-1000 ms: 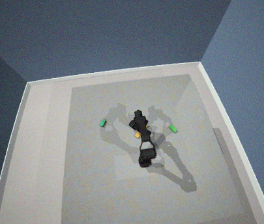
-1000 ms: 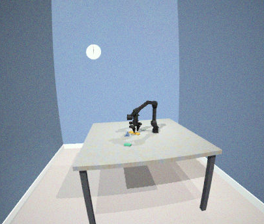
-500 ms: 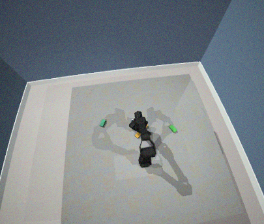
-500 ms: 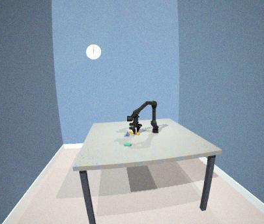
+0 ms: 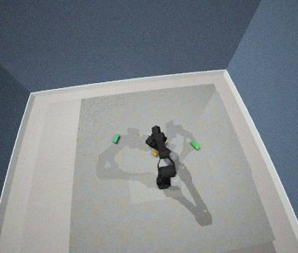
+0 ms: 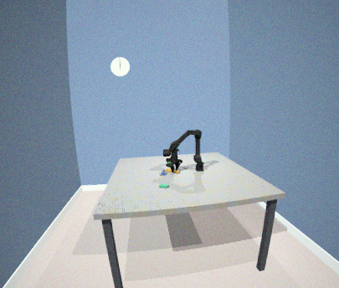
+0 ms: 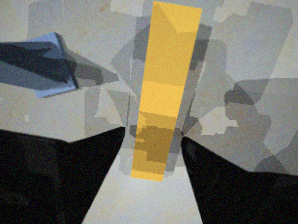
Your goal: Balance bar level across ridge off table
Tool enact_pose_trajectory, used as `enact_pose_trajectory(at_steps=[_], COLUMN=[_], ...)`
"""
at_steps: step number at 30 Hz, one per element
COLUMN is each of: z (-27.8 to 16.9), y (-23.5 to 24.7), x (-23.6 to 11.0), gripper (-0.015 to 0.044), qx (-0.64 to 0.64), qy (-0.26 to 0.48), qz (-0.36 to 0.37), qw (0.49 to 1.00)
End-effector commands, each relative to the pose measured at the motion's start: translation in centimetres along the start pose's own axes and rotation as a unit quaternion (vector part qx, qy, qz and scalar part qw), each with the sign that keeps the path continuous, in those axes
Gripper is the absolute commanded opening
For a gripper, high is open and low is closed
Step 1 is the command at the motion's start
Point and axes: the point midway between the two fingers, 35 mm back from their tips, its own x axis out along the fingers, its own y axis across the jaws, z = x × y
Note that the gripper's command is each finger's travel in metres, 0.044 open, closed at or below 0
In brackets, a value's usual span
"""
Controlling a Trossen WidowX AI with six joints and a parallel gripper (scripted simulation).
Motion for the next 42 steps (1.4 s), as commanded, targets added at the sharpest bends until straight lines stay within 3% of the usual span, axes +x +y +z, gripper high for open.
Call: enact_pose_trajectory(at_steps=[1,4,11,15,42], z=[0.0,0.0,0.0,0.1,0.3], y=[0.0,0.0,0.0,0.1,0.4], x=[0.0,0.0,0.0,-0.6,-7.4], gripper=[0.0210,0.0131,0.0085,0.0000,0.0000], qx=[0.000,0.000,0.000,0.000,-0.001], qy=[0.000,0.000,0.000,0.000,0.001], qz=[0.000,0.000,0.000,0.000,0.001], qw=[1.000,1.000,1.000,1.000,1.000])
